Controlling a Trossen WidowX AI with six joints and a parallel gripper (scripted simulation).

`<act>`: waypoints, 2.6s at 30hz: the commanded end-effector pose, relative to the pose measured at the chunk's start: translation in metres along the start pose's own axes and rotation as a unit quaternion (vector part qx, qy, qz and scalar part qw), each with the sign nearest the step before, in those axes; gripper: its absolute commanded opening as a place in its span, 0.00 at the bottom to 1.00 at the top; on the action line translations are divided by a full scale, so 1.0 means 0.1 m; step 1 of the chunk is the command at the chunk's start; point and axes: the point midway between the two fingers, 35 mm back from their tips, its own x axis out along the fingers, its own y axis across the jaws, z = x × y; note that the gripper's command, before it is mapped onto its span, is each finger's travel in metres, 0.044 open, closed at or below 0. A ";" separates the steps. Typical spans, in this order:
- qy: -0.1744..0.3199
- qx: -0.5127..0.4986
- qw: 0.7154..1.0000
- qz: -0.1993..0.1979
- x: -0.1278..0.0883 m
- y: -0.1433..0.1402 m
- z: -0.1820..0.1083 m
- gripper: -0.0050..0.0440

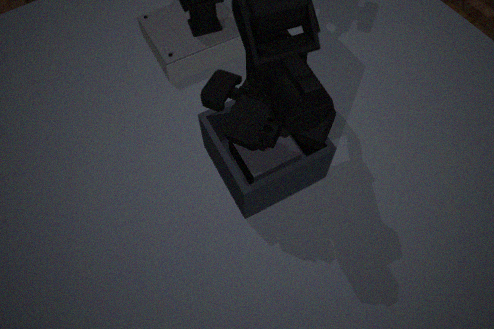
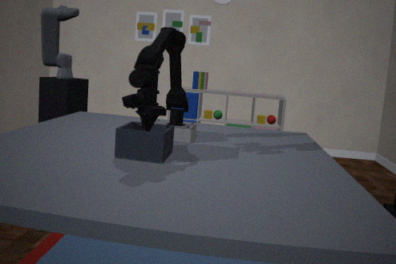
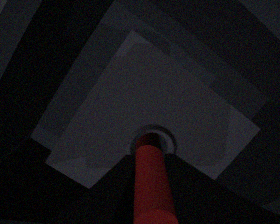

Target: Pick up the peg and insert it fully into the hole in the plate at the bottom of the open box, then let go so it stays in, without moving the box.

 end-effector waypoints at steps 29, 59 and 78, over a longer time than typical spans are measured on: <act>0.003 -0.001 1.000 -0.005 0.14 -0.02 0.01 0.10; 0.003 -0.001 1.000 -0.005 0.14 -0.02 0.01 0.10; 0.003 0.000 1.000 -0.003 0.12 -0.02 0.01 0.35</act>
